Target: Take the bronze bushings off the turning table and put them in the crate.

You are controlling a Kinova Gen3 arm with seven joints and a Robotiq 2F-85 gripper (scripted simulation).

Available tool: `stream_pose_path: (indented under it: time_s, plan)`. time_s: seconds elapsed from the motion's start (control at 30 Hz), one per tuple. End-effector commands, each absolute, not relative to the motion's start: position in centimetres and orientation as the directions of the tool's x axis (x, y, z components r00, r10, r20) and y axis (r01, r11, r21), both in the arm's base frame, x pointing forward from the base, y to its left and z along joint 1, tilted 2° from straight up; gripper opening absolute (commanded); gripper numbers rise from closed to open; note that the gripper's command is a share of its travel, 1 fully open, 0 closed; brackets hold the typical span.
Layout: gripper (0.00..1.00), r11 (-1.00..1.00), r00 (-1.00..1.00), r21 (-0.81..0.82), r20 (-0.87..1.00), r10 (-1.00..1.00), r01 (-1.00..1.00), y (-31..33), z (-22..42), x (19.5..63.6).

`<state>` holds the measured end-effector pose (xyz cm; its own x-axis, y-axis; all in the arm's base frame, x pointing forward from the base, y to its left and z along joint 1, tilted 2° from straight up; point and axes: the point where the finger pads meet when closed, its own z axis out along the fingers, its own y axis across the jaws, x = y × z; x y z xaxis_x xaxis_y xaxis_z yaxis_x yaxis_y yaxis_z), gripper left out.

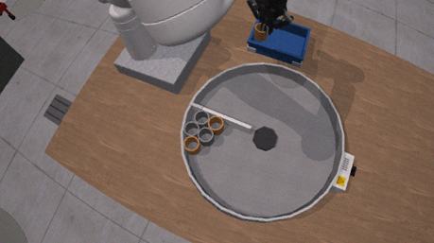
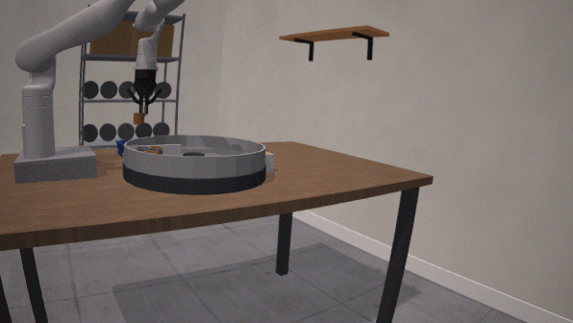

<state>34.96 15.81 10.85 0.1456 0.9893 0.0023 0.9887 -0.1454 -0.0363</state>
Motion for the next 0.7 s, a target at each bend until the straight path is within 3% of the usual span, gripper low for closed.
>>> stream_pose_path:
  time_s: [0.0, 0.17, 0.33, 0.67]
  plan:
    - [0.0, -0.146, 0.146, -0.037, 0.002, 0.989, 0.989, 16.4, 10.9, 34.8]
    - [0.0, -0.146, 0.146, -0.037, 0.002, 0.989, 0.989, 16.4, 10.9, 34.8]
    - [0.0, -0.134, 0.134, -0.036, 0.003, 0.991, 0.99, 22.1, 11.1, 33.4]
    - [0.0, -0.134, 0.134, -0.036, 0.003, 0.991, 0.99, 22.1, 11.1, 33.4]
